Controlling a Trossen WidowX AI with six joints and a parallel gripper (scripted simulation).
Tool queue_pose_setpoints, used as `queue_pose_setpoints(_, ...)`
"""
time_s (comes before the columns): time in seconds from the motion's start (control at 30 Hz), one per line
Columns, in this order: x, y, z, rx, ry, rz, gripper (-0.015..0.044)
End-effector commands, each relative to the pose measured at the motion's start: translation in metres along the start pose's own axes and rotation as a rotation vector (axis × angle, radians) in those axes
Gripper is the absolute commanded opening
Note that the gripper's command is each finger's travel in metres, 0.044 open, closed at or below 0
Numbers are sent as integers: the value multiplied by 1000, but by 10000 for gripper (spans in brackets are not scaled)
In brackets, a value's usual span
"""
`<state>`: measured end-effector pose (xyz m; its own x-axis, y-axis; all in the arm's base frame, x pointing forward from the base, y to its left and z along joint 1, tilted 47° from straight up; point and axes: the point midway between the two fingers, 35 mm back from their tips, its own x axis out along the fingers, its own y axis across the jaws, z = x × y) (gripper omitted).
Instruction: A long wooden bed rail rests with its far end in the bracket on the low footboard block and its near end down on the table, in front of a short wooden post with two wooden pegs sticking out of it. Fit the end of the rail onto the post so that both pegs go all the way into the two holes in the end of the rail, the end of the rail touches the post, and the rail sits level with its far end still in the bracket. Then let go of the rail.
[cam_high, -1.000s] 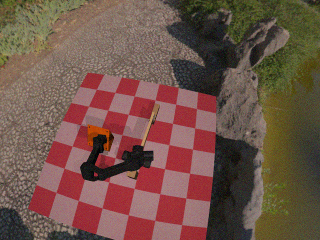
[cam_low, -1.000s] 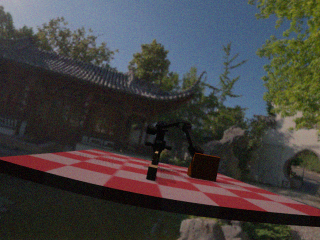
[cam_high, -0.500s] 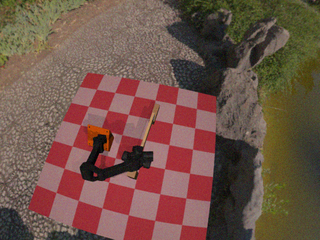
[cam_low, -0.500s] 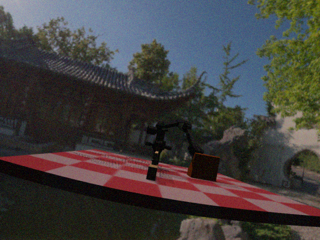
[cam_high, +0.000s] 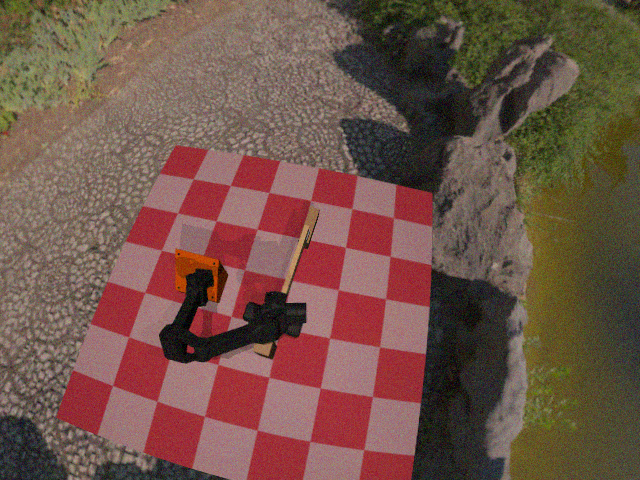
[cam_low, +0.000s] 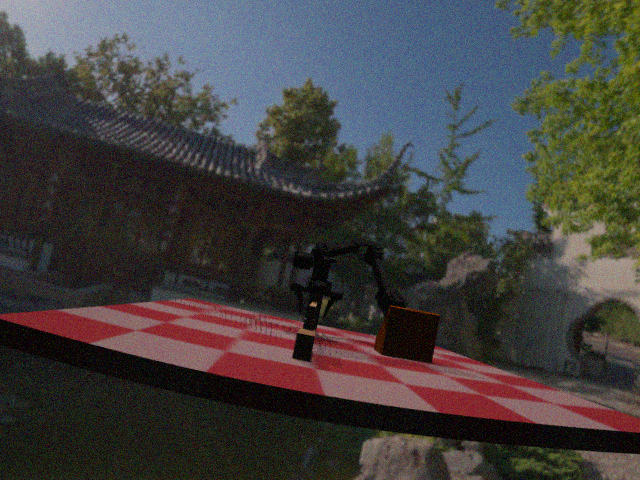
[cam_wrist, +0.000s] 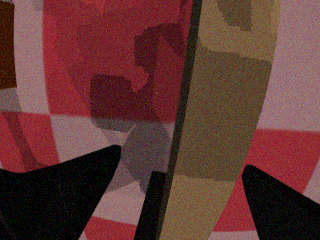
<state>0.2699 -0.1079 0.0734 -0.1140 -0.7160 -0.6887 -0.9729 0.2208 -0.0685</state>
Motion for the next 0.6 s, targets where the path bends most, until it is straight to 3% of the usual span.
queue_pose_setpoints(0.0,0,0,0,0,1,0,440)
queue_pose_setpoints(0.23,-28,0,29,-4,-2,-2,440)
queue_pose_setpoints(0.57,-30,0,31,-4,-2,-3,440)
